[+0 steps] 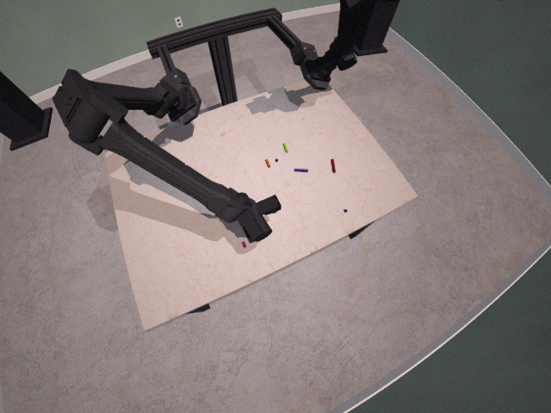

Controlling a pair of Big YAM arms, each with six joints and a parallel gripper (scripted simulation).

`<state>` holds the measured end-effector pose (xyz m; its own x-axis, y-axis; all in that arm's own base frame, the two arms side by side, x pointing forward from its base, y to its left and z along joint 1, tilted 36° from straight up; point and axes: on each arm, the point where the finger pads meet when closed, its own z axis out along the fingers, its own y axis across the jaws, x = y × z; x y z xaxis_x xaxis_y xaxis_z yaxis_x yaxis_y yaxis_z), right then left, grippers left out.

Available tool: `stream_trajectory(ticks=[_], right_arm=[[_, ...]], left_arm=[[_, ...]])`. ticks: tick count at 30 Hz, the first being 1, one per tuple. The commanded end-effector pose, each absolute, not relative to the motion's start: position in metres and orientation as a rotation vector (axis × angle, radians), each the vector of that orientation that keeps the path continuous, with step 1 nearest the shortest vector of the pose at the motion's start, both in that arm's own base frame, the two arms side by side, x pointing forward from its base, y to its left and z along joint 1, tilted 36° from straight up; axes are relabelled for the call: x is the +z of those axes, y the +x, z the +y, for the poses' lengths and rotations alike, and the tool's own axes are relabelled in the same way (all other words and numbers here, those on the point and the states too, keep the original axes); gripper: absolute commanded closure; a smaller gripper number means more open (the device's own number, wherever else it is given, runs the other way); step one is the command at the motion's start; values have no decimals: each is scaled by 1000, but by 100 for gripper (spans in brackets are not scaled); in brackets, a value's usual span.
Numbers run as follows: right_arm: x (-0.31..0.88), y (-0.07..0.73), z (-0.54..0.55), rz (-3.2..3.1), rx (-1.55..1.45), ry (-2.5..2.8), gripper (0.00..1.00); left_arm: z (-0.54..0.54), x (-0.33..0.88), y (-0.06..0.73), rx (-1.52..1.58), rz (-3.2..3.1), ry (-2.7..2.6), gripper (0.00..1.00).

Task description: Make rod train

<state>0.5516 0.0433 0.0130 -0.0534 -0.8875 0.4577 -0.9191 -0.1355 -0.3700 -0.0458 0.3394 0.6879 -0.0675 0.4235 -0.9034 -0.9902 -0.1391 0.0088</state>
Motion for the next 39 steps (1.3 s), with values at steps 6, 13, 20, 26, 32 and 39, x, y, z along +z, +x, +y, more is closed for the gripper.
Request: stream_trajectory(ticks=[6,13,20,26,32,39], right_arm=[[9,557,46,-2050,951,2115,0],[9,557,46,-2050,951,2115,0],[13,562,54,-2053,957,2122,0],[10,575,74,-2162,968,2053,0],[2,600,108,-2390,976,1880,0],[-8,622,144,-2612,976,1676,0]], left_arm=[[336,687,-50,1512,830,-964,0],[336,687,-50,1512,830,-964,0],[336,687,-50,1512,830,-964,0],[336,687,-50,1512,830,-964,0],[336,687,-50,1512,830,-964,0],[336,687,-50,1512,830,-964,0]])
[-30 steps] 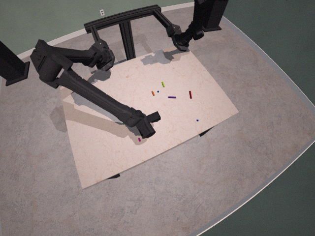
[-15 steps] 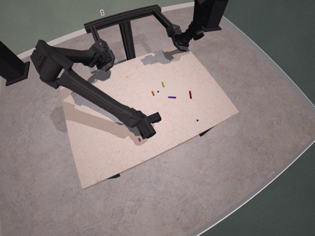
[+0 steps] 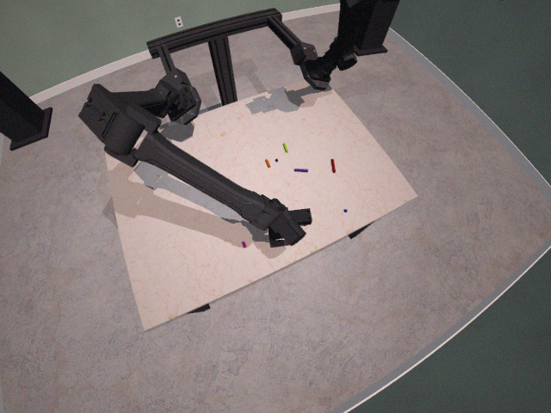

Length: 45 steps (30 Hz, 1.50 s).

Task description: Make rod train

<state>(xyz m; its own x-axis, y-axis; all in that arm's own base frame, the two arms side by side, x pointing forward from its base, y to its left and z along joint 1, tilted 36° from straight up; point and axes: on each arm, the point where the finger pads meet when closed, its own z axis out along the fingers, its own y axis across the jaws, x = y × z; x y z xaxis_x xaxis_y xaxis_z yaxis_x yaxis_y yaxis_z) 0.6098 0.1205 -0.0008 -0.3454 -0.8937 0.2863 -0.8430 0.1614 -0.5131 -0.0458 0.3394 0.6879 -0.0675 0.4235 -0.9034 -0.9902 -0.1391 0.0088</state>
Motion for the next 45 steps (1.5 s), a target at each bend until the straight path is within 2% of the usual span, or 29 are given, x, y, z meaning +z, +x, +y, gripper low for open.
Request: stream_trajectory(ticks=[1,22,45], right_arm=[[-10,625,149,2447,-904,-1526,0],[-49,663,260,2646,-773,-756,0],[-100,663,367,2644,-610,-4,0]], left_arm=[[336,687,-50,1512,830,-964,0],[336,687,-50,1512,830,-964,0],[336,687,-50,1512,830,-964,0]])
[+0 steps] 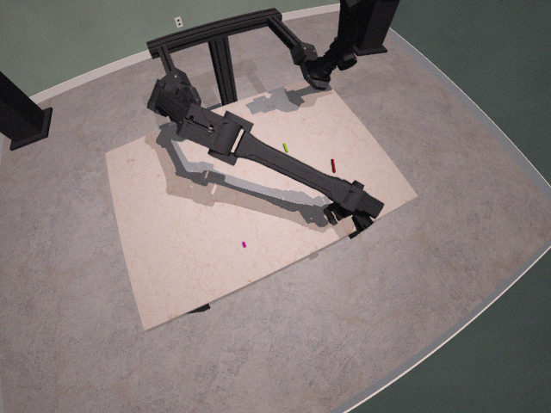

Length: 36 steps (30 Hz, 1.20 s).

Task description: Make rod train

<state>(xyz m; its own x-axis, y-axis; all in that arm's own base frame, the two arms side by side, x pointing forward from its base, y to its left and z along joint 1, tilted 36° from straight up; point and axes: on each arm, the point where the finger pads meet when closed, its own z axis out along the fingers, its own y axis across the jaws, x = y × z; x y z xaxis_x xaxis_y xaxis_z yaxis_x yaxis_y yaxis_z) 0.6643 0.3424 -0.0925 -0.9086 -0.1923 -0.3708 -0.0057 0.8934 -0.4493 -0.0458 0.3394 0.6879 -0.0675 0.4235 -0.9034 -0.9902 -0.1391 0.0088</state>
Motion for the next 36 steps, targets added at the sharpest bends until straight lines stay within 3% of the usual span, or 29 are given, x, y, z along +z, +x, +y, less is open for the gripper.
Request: stream_trajectory(ticks=[1,13,19,20,36], right_arm=[[-105,661,376,2635,-594,58,0],[-131,647,421,2563,-505,394,0],[-132,664,393,2557,-517,462,0],[-132,663,396,2558,-516,457,77],[-132,661,399,2558,-514,450,77]], left_arm=[[336,687,-50,1512,830,-964,0],[336,687,-50,1512,830,-964,0],[336,687,-50,1512,830,-964,0],[336,687,-50,1512,830,-964,0],[336,687,-50,1512,830,-964,0]])
